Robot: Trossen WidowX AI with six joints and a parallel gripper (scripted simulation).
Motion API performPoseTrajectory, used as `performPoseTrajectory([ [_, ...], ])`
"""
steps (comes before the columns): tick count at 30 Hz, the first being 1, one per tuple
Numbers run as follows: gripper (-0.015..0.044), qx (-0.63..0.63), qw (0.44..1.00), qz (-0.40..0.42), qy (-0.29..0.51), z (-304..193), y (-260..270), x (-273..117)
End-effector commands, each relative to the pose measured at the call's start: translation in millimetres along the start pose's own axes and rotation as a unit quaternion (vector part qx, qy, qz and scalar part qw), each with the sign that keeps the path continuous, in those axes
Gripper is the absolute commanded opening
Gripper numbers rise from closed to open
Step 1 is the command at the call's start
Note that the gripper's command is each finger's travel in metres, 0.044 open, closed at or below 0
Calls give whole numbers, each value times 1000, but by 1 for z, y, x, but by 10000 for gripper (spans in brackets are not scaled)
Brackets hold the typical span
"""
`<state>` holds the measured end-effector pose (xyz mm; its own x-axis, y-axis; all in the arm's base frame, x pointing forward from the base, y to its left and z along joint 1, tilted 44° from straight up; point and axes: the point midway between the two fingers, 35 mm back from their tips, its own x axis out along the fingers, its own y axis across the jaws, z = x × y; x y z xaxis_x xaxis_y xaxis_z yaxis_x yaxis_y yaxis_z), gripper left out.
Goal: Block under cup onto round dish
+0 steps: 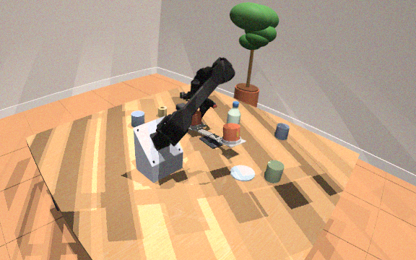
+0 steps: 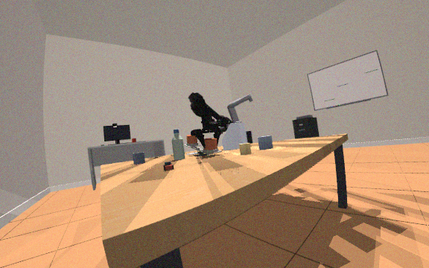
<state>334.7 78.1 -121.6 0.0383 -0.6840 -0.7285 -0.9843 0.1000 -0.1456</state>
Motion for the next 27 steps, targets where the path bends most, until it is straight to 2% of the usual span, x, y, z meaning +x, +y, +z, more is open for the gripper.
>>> performPoseTrajectory([
  [1, 118, -2, 1000, -2, 1, 0, -1, -3],
  [6, 0, -2, 1000, -2, 1, 1, -2, -9],
  [27, 0, -2, 1000, -1, -1, 4, -5, -35],
])
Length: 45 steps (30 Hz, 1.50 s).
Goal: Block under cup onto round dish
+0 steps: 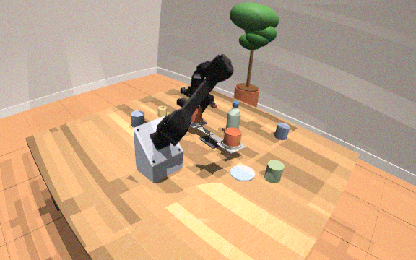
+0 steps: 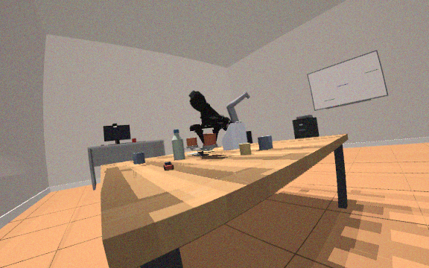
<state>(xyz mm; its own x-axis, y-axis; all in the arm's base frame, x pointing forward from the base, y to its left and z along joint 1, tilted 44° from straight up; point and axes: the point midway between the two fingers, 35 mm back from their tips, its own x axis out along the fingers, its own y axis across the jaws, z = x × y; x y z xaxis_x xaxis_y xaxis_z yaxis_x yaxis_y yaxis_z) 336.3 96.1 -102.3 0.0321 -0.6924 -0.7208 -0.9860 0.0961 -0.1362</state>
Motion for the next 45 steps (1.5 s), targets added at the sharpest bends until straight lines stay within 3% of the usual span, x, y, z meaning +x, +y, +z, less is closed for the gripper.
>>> performPoseTrajectory([
  [1, 0, 3, 1000, -4, -7, 4, -2, -10],
  [45, 0, 2, 1000, -3, -8, 4, -2, -67],
])
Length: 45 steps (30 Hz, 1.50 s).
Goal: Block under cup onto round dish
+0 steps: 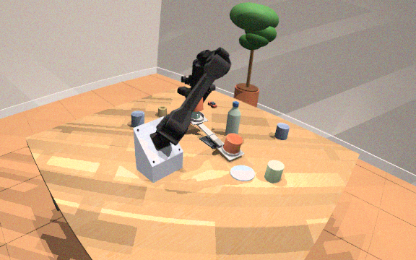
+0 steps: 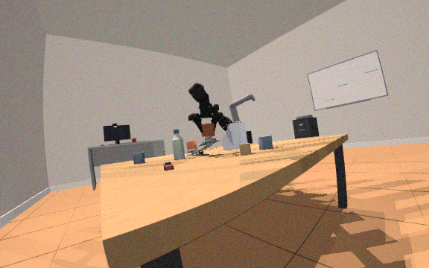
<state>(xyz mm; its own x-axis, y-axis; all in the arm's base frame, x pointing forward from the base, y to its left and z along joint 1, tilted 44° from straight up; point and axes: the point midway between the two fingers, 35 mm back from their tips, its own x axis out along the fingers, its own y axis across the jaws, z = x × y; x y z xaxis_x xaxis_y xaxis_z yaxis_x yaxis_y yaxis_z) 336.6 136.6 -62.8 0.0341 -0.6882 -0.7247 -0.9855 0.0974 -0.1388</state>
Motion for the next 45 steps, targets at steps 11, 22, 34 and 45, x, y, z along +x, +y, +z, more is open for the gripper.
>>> performPoseTrajectory([
  [11, 0, 1, 1000, -2, -5, 0, 2, -24],
  [22, 0, 1, 1000, -2, -5, -1, 3, -39],
  [34, 0, -1, 1000, 0, 1, -4, 4, -42],
  [45, 0, -1, 1000, 0, 1, -4, 4, -42],
])
